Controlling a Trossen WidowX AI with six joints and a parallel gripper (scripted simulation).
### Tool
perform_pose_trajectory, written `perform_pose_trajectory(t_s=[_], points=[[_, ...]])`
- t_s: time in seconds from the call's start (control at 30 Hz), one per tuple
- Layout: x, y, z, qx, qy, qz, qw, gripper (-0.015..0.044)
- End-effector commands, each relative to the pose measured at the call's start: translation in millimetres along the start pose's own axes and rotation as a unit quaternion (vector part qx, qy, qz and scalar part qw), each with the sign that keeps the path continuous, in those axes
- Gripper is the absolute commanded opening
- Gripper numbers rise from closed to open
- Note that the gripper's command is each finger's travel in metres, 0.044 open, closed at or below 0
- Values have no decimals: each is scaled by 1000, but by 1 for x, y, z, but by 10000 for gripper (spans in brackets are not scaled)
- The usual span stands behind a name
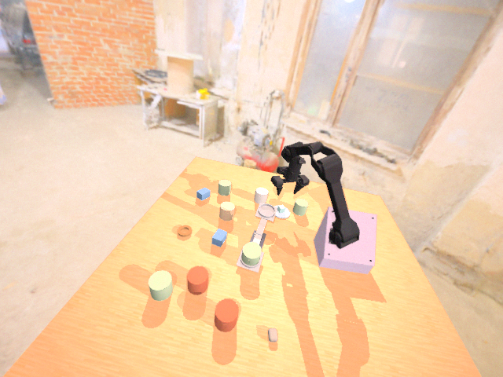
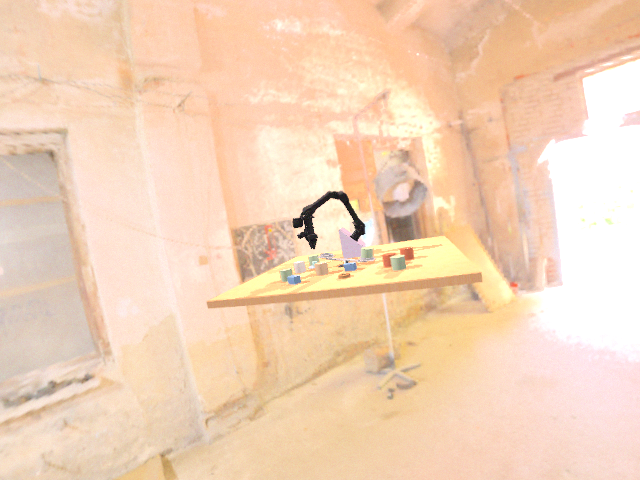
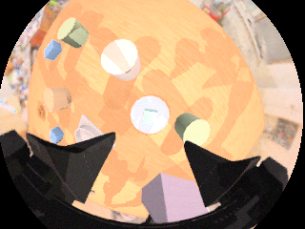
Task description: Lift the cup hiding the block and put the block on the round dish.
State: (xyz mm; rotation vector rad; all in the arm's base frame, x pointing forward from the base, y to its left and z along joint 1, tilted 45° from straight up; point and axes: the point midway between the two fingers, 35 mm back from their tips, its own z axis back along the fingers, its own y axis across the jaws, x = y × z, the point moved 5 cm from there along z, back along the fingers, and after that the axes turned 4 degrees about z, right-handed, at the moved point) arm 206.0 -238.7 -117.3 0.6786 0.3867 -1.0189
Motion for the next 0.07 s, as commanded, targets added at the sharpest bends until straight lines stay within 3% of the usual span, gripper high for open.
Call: perform_pose_trajectory(t_s=[0.0,0.03], points=[[0,1,1,-3,3,3,1000,440],[0,1,1,-3,3,3,1000,440]])
